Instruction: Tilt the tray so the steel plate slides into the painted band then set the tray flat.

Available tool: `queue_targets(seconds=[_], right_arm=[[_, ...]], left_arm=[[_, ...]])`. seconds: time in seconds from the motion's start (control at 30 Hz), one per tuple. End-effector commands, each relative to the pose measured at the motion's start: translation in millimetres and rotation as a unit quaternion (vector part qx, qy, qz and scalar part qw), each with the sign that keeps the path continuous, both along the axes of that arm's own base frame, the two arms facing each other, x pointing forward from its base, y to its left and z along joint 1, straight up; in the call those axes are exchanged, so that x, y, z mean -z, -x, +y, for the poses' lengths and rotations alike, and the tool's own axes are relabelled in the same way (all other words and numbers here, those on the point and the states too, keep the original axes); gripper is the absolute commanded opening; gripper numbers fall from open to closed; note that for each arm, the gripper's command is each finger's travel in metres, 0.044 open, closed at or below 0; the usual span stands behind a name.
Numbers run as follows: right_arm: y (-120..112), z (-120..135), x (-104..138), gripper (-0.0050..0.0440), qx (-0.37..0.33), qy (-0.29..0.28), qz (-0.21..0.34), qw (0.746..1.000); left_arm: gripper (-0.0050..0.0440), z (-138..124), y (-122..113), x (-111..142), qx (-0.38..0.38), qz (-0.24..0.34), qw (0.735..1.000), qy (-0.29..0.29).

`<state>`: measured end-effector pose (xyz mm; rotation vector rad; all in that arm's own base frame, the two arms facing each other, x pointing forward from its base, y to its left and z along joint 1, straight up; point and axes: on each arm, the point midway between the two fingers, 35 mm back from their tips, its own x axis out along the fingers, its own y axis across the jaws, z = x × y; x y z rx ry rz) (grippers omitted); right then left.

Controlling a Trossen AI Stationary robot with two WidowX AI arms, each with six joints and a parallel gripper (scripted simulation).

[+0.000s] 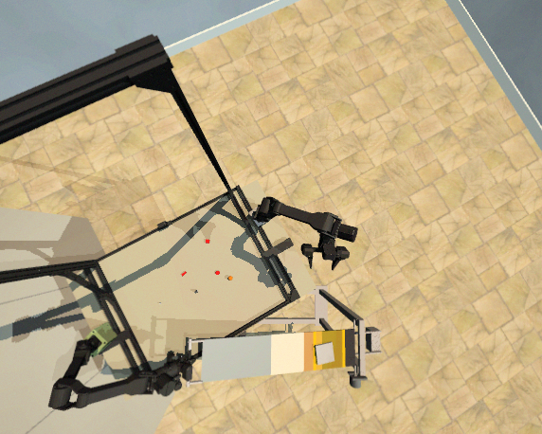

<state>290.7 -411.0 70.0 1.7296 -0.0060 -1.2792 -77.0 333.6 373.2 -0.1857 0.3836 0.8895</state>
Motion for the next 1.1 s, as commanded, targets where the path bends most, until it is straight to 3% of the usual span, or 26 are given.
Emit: queue_targets(seconds=[0.0,0.03,0.13,0.83,1.07], right_arm=[[4.4,3.4,52.9,0.0000,0.002,-0.010,0.009,1.000],[5.1,4.1,64.3,0.0000,0.002,-0.014,0.013,1.000],[5.0,4.1,63.3,0.0000,0.002,-0.030,0.028,0.999],[1.4,0.0,13.9,0.0000,0.002,-0.026,0.024,0.999],[1.0,-0.4,10.0,0.0000,0.002,-0.021,0.020,1.000]], left_arm=[[0.0440,-0.1,-0.2,-0.4,0.001,-0.001,1.000,-0.001],[0.0440,-0.1,-0.2,-0.4,0.001,-0.001,1.000,-0.001],[0.0440,-0.1,-0.2,-0.4,0.001,-0.001,1.000,-0.001],[0.0440,-0.1,-0.2,-0.4,0.001,-0.001,1.000,-0.001],[0.0440,-0.1,-0.2,-0.4,0.001,-0.001,1.000,-0.001]])
